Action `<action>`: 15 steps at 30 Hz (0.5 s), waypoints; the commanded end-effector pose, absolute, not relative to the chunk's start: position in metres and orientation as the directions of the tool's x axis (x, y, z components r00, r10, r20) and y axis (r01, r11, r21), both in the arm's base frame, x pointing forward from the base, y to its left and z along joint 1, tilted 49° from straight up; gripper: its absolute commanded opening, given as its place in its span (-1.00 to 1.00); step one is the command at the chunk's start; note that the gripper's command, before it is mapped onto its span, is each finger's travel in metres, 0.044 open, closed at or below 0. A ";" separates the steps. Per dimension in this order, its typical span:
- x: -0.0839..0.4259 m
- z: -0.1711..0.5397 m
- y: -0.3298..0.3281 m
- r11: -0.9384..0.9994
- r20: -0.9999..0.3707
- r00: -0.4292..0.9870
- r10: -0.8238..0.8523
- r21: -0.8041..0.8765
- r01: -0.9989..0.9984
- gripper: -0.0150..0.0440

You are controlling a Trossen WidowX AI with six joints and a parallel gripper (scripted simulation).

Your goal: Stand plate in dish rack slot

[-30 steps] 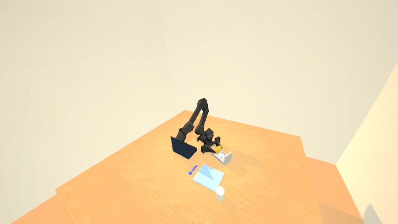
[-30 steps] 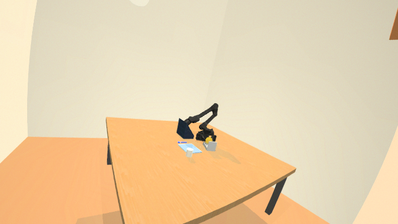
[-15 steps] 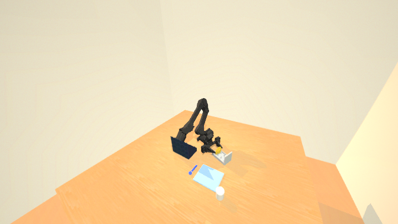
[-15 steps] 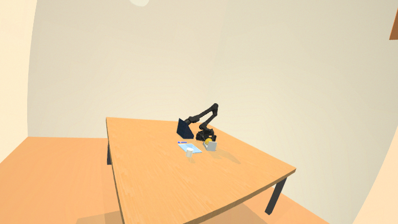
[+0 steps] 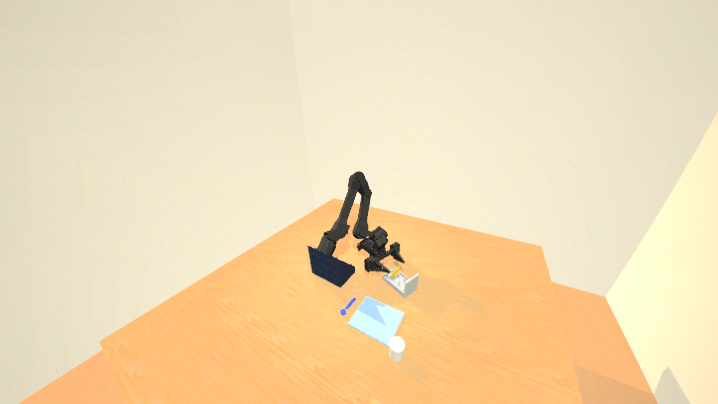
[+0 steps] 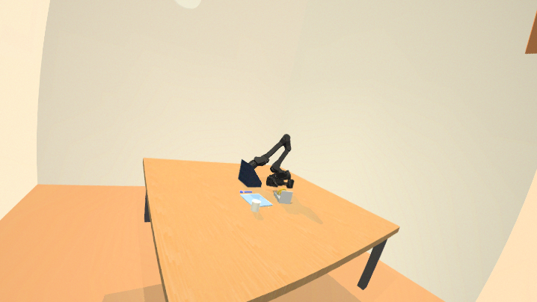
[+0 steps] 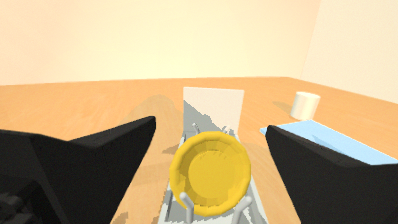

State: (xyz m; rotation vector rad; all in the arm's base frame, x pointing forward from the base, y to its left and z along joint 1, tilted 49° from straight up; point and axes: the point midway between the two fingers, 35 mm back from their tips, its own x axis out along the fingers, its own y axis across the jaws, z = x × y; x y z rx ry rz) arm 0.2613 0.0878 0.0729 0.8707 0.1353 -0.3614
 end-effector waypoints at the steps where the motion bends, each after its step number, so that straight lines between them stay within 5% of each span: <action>1: 0.264 0.091 0.071 0.584 -0.264 0.930 -0.257 0.724 0.367 0.86; 15: 0.264 0.137 0.017 0.604 -0.244 0.933 -0.265 0.712 0.358 0.86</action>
